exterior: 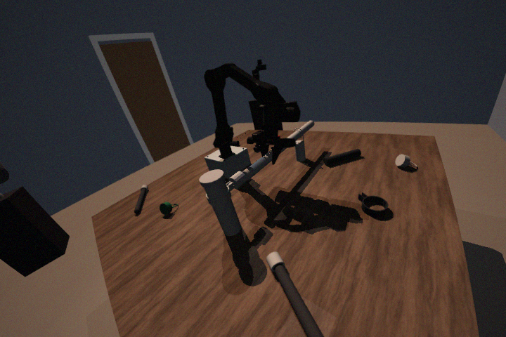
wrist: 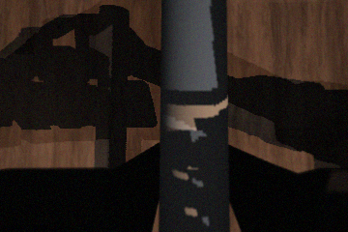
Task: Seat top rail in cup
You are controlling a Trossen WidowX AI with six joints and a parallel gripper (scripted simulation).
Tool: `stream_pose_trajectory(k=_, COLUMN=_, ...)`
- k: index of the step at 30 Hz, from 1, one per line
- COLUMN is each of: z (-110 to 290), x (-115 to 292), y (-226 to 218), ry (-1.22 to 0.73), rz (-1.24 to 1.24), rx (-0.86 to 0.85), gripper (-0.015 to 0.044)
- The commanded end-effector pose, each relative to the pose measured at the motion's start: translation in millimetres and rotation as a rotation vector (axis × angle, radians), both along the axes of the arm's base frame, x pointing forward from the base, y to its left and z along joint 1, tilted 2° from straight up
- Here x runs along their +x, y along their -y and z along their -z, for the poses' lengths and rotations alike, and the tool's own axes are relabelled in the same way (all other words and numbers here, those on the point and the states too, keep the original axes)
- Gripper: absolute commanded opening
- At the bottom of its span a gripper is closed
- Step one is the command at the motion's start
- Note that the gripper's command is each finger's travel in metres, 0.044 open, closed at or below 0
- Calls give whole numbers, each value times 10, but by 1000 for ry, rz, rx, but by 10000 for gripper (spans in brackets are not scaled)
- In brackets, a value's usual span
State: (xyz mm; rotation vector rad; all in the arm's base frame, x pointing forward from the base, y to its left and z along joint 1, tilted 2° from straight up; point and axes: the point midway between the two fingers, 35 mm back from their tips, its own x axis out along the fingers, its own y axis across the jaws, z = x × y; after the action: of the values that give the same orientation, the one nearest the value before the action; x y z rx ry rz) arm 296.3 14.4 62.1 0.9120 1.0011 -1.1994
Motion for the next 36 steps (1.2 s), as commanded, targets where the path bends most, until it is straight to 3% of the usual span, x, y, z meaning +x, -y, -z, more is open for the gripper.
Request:
stream_pose_trajectory(k=1, z=3, x=-1, y=-1, ry=-1, rz=0, rx=1, gripper=0)
stream_pose_trajectory(k=36, z=-89, x=70, y=109, ry=-5, rz=-1, rx=0, gripper=0)
